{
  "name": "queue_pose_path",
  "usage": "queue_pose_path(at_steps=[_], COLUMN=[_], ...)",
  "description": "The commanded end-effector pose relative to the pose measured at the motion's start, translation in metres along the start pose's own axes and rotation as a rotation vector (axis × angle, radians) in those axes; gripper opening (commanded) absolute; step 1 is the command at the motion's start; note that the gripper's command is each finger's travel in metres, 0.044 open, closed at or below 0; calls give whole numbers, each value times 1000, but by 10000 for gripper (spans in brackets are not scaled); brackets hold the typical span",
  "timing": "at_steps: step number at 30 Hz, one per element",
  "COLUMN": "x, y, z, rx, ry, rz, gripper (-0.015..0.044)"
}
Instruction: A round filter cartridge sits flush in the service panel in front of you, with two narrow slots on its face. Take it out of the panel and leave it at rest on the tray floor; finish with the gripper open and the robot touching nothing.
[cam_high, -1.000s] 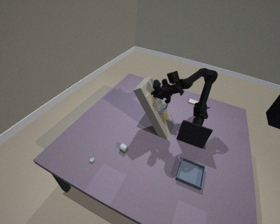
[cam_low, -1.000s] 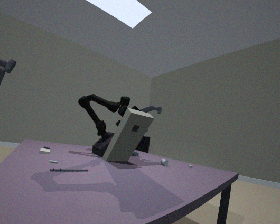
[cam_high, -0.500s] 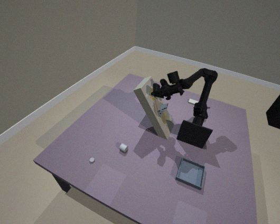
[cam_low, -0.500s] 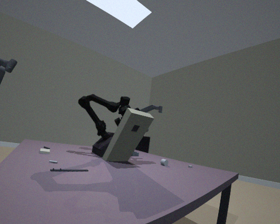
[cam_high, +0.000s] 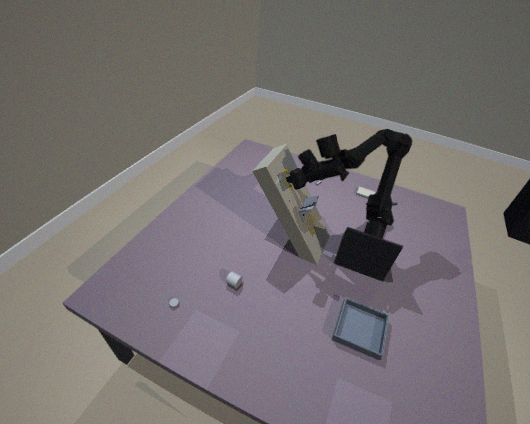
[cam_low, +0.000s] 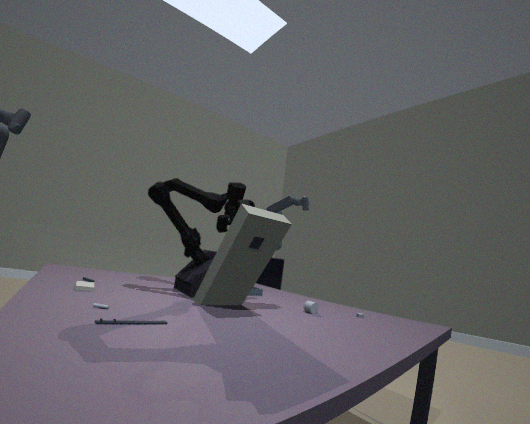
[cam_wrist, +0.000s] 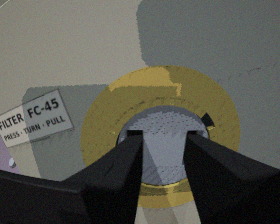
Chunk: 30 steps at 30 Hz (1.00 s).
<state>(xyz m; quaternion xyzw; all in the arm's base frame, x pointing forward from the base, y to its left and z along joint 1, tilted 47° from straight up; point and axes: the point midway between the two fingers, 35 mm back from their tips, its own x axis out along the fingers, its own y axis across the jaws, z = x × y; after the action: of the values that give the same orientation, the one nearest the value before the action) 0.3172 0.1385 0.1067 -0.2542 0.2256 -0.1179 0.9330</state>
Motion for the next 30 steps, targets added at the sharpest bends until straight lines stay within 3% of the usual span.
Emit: queue_pose_path(at_steps=[1,21,30], x=[7,7,8], y=[-1,-1,-1], z=[-2,-1,-1], rx=[-148,-837,-717], ry=[13,11,11], rz=[4,8,8], gripper=[0,0,0])
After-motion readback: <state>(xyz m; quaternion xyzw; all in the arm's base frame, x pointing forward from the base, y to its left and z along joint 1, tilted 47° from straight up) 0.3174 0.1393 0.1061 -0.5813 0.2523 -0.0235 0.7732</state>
